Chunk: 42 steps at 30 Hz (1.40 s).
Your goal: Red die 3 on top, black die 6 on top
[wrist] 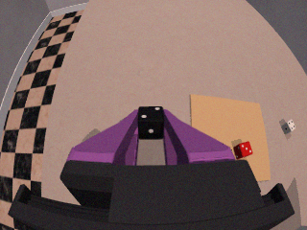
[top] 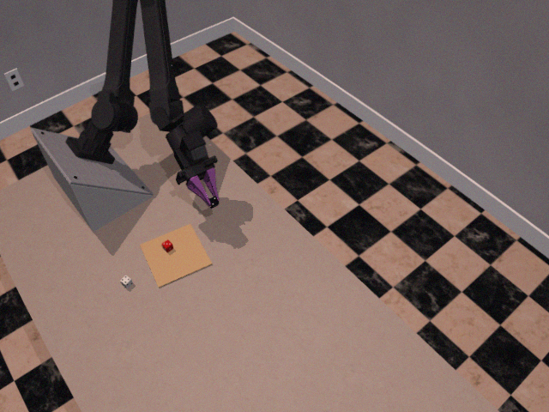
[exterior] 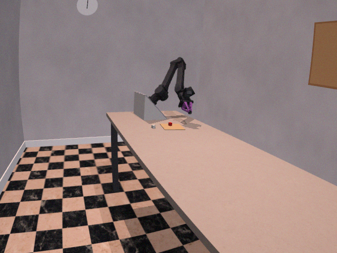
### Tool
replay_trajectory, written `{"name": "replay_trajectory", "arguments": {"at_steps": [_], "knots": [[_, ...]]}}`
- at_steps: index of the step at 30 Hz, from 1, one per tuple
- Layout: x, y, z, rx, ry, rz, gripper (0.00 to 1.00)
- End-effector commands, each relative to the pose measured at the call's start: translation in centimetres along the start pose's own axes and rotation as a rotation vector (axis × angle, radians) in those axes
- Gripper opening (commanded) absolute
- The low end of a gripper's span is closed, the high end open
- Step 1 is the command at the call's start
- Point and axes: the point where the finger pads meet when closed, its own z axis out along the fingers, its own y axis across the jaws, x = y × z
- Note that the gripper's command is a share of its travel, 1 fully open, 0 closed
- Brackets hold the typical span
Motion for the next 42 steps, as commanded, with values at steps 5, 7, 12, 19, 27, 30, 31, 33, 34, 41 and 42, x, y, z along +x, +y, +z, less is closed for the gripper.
{"name": "replay_trajectory", "arguments": {"at_steps": [5,7,12,19,27,30,31,33,34,41,42], "knots": [[0.5,0.5,0.4,-0.019,-0.013,0.022,0.15],[0.9,0.5,0.7,-0.019,-0.013,0.022,0.15],[2.1,0.5,1.3,-0.018,-0.012,0.022,0.15],[4.1,0.6,2.4,-0.019,-0.012,0.023,0.15],[5.8,1.2,3.7,-0.029,-0.019,0.026,0.15],[5.9,1.2,3.9,-0.030,-0.020,0.026,0.15],[5.3,0.7,4.0,-0.018,-0.035,0.036,0.15],[6.0,1.2,4.0,-0.028,-0.022,0.029,0.15],[6.2,1.3,4.0,-0.031,-0.019,0.027,0.15],[6.0,0.6,4.0,-0.018,-0.026,0.032,0.15],[6.0,0.6,4.0,-0.018,-0.026,0.032,0.15]]}}
